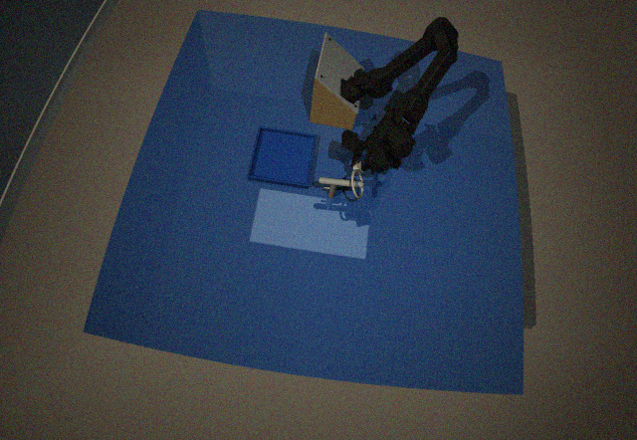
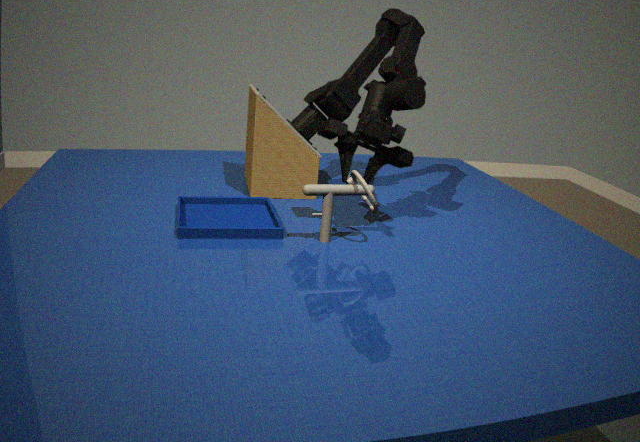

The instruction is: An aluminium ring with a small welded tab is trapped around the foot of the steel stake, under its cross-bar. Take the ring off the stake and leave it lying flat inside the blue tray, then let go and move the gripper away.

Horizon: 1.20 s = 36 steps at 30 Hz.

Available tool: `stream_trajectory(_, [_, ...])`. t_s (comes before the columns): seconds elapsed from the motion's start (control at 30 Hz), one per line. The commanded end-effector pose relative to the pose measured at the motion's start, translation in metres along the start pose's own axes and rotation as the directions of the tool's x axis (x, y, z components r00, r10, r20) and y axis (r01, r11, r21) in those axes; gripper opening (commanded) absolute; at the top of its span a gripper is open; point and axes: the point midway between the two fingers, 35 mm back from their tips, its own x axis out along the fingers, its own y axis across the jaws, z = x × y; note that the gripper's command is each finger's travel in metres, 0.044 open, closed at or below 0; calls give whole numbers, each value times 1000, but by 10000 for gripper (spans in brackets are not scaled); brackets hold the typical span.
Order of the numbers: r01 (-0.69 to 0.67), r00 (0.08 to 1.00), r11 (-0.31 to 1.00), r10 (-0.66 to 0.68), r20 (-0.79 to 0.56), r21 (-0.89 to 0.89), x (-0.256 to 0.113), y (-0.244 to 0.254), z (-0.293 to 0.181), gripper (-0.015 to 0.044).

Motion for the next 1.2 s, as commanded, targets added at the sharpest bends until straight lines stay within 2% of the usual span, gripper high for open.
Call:
stream_trajectory(0.0, [4, 1000, 1000, -4, 12, 3, -3, 2, 2, 0])
stream_trajectory(1.17, [3, 1000, 1000, -3, 12, 3, -9, 20, 2, 0])
